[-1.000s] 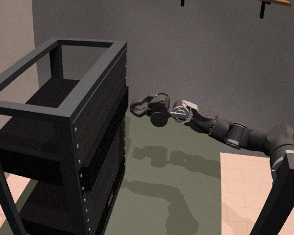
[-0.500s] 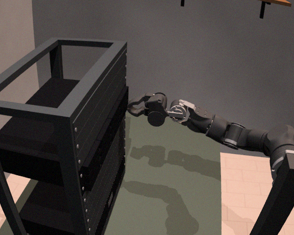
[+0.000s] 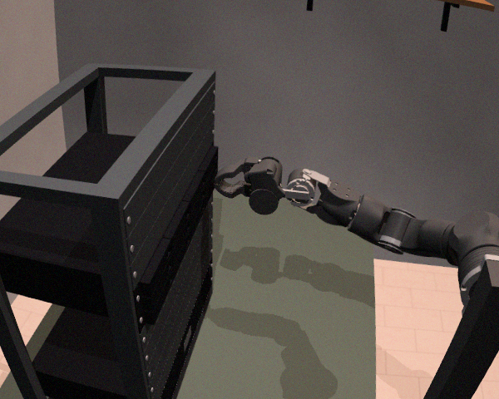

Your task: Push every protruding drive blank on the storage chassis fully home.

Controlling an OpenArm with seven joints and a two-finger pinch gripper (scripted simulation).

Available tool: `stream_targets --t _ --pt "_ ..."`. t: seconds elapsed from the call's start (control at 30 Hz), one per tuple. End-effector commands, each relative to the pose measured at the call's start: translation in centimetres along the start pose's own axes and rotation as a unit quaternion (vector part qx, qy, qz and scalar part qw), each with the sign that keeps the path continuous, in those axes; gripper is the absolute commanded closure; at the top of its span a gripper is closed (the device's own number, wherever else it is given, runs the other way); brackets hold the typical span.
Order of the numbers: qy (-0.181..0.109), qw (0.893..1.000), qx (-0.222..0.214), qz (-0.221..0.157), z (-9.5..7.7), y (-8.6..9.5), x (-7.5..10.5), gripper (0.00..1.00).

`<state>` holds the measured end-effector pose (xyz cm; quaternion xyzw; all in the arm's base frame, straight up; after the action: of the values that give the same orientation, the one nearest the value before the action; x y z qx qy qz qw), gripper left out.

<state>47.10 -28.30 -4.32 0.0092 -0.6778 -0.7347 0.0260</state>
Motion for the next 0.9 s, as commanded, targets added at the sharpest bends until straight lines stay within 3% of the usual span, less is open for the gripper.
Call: stream_targets --t 0.0,0.87 --pt "0.003 1.0 0.002 -0.008 0.14 0.49 -0.06 1.0" --pt "0.003 1.0 0.002 -0.008 0.1 0.55 -0.38 1.0"
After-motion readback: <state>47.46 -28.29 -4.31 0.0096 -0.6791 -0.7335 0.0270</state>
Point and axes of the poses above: the point where the finger pads meet when closed, its own x axis back along the fingers, its own y axis across the jaws, z = x × y, the point moved 3 cm from there along x, back along the fingers, and after that the axes turned 4 degrees about -x, right-handed, at the moved point
